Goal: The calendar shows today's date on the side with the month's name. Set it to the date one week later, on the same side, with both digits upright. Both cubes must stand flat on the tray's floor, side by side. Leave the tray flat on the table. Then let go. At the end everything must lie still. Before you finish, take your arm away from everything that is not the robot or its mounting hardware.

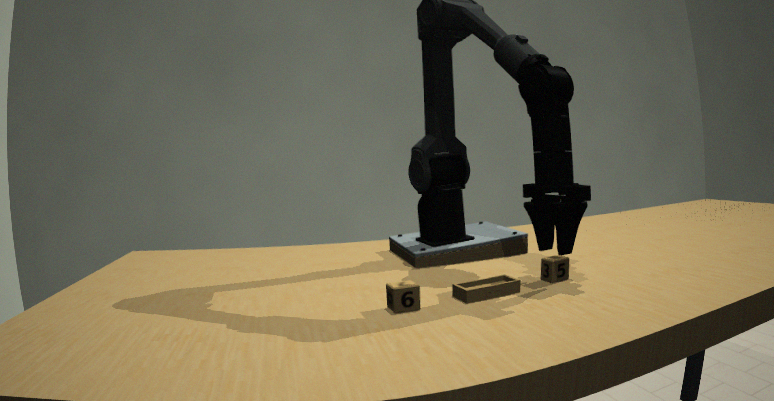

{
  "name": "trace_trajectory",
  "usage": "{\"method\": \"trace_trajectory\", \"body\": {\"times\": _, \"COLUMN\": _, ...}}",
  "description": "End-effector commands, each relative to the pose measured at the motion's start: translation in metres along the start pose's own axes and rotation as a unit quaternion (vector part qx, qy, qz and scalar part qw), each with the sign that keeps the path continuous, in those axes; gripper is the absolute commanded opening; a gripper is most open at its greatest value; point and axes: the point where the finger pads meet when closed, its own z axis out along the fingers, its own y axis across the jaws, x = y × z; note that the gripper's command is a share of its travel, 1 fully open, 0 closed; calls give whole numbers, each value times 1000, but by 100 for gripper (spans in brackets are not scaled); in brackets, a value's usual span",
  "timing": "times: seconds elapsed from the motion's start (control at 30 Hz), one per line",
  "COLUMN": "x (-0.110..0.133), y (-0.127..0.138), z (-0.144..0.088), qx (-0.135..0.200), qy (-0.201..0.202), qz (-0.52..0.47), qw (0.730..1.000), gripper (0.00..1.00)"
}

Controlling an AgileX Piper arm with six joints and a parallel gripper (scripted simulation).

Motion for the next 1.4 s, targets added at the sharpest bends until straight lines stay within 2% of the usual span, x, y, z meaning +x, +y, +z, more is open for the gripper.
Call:
{"method": "trace_trajectory", "body": {"times": 0.0, "x": 1, "y": 0, "z": 0, "qx": 0, "qy": 0, "qz": 0, "qw": 1000, "gripper": 64}}
{"method": "trace_trajectory", "body": {"times": 0.5, "x": 1, "y": 0, "z": 1, "qx": 0, "qy": 0, "qz": 0, "qw": 1000, "gripper": 64}}
{"method": "trace_trajectory", "body": {"times": 0.97, "x": 1, "y": 1, "z": 21, "qx": -1, "qy": 1, "qz": 0, "qw": 1000, "gripper": 64}}
{"method": "trace_trajectory", "body": {"times": 1.37, "x": 1, "y": 0, "z": 30, "qx": 0, "qy": 0, "qz": 0, "qw": 1000, "gripper": 64}}
